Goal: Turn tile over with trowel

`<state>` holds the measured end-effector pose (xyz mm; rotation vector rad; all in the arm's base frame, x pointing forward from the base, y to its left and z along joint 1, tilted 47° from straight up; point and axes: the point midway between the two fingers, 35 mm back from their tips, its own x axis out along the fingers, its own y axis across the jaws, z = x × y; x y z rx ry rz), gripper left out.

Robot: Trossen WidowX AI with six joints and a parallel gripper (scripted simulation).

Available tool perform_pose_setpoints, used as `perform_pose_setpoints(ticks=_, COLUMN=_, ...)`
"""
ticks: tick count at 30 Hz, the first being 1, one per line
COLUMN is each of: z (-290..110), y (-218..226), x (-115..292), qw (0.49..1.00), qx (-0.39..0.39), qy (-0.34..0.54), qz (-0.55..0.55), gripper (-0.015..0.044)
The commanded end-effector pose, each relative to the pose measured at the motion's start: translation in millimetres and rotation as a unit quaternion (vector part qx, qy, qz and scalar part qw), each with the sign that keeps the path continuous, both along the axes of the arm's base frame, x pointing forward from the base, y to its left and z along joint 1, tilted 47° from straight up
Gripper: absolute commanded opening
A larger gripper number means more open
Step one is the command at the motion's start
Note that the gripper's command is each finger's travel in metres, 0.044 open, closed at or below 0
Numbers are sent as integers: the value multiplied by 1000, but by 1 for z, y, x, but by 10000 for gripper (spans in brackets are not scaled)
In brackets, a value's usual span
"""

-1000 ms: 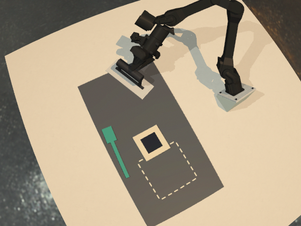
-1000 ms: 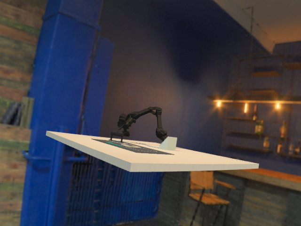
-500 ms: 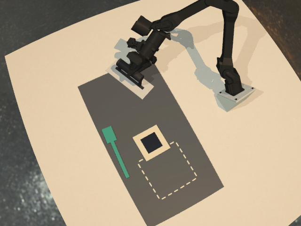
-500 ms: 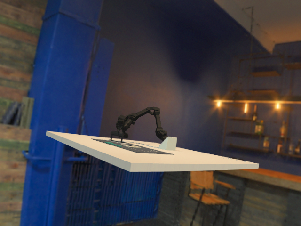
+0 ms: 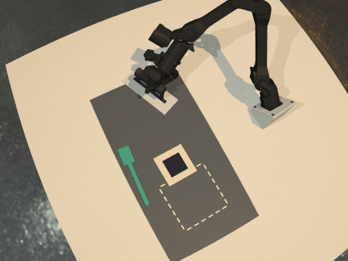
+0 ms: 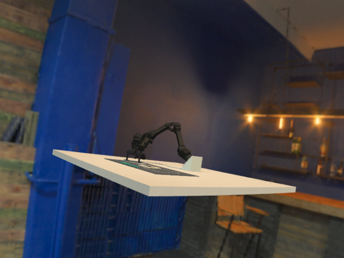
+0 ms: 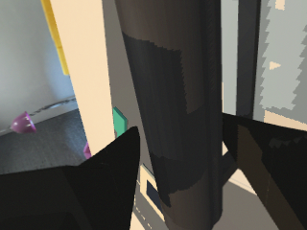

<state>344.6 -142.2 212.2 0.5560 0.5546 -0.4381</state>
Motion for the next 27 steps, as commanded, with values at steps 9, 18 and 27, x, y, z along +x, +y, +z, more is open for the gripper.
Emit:
perform_pose_setpoints(ticks=9, z=-1, y=-1, x=0, qw=1000, qx=1, qy=0, qz=-3, gripper=103)
perform_pose_setpoints(ticks=18, z=-1, y=-1, x=0, qw=1000, qx=1, qy=0, qz=-3, gripper=43)
perform_pose_setpoints(ticks=27, z=3, y=4, x=1, qw=1000, qx=1, qy=1, qz=-3, gripper=0)
